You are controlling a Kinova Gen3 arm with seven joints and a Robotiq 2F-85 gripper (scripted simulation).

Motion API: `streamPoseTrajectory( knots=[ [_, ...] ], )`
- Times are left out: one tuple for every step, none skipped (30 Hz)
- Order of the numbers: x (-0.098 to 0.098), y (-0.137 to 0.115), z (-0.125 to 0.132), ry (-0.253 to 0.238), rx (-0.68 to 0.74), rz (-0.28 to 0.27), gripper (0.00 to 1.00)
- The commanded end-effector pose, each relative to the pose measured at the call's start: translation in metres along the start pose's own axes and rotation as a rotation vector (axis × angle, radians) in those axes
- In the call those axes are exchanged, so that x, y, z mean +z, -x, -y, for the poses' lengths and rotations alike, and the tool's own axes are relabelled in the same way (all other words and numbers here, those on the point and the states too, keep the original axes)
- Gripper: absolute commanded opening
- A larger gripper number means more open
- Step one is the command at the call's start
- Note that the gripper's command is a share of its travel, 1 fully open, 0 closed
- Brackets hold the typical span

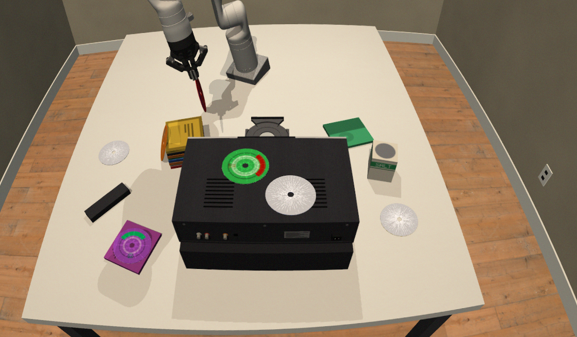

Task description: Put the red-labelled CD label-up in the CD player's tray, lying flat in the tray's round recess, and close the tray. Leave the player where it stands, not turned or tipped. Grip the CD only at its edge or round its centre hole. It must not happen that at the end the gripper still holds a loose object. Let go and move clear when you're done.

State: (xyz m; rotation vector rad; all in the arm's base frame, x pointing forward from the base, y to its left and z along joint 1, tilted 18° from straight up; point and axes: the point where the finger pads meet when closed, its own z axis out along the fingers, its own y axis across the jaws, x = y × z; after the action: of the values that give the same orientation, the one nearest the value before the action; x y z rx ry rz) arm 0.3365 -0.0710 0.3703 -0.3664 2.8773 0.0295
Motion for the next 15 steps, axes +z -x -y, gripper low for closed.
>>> streamPoseTrajectory(
  knots=[
    [-0.0023, -0.0004, -0.0006, -0.003, 0.001, -0.001, 0.11],
    [-0.0023, -0.0004, -0.0006, -0.003, 0.001, -0.001, 0.11],
    [-0.0023, -0.0003, -0.0006, -0.003, 0.002, -0.001, 0.11],
    [-0.0022, -0.0002, -0.0007, -0.003, 0.002, -0.001, 0.11],
    [-0.0022, -0.0001, -0.0008, -0.003, 0.003, 0.0, 0.11],
    [-0.0021, 0.0, -0.0008, -0.003, 0.004, 0.0, 0.11],
    [-0.0021, 0.0, -0.0008, -0.003, 0.004, 0.0, 0.11],
    [-0.0021, 0.0, -0.0008, -0.003, 0.004, 0.0, 0.11],
    [-0.0021, 0.0002, -0.0009, -0.003, 0.002, 0.0, 0.11],
    [-0.002, 0.0004, -0.001, -0.004, 0.006, 0.001, 0.11],
    [-0.002, 0.0006, -0.0012, -0.004, 0.009, 0.001, 0.11],
    [-0.0019, 0.0009, -0.0013, -0.004, 0.01, 0.002, 0.11],
    [-0.0018, 0.0011, -0.0014, -0.004, 0.011, 0.003, 0.11],
    [-0.0017, 0.0015, -0.0016, -0.005, 0.013, 0.003, 0.11],
    [-0.0016, 0.0018, -0.0018, -0.005, 0.015, 0.004, 0.11]
  ],
)
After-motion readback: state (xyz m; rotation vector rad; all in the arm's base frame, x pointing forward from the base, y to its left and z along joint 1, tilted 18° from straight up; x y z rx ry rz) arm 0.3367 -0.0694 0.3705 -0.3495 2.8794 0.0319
